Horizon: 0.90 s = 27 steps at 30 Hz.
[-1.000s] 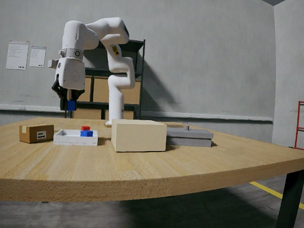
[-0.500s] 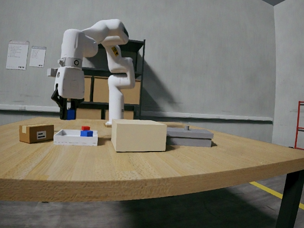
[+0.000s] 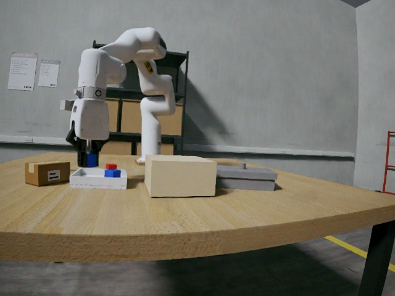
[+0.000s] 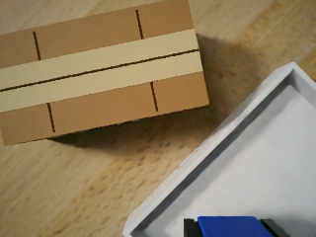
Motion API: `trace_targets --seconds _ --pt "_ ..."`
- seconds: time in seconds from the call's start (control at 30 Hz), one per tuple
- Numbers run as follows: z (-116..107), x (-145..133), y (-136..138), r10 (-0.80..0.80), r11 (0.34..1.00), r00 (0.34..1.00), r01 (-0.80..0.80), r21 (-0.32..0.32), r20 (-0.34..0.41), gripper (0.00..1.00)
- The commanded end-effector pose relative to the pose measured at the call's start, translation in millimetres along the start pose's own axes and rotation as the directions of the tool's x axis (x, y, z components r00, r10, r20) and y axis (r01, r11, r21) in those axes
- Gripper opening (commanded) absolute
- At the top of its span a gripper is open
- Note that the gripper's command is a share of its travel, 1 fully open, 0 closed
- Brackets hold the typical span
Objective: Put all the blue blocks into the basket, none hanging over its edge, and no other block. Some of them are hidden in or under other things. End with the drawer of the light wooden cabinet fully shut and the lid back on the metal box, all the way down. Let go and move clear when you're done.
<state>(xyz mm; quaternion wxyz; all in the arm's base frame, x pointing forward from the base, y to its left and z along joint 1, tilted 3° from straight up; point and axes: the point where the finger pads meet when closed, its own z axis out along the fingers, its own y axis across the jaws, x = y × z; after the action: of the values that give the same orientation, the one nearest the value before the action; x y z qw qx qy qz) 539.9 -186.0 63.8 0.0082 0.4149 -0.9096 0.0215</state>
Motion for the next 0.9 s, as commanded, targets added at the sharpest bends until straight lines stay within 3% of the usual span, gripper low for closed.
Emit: trace_targets --seconds 0.0,0.87 --pt "7 -1 -1 0.000 1.000 1.000 0.000 0.004 0.002 0.00" --pt "35 -1 -2 0.000 1.000 1.000 0.000 0.004 0.002 0.00"
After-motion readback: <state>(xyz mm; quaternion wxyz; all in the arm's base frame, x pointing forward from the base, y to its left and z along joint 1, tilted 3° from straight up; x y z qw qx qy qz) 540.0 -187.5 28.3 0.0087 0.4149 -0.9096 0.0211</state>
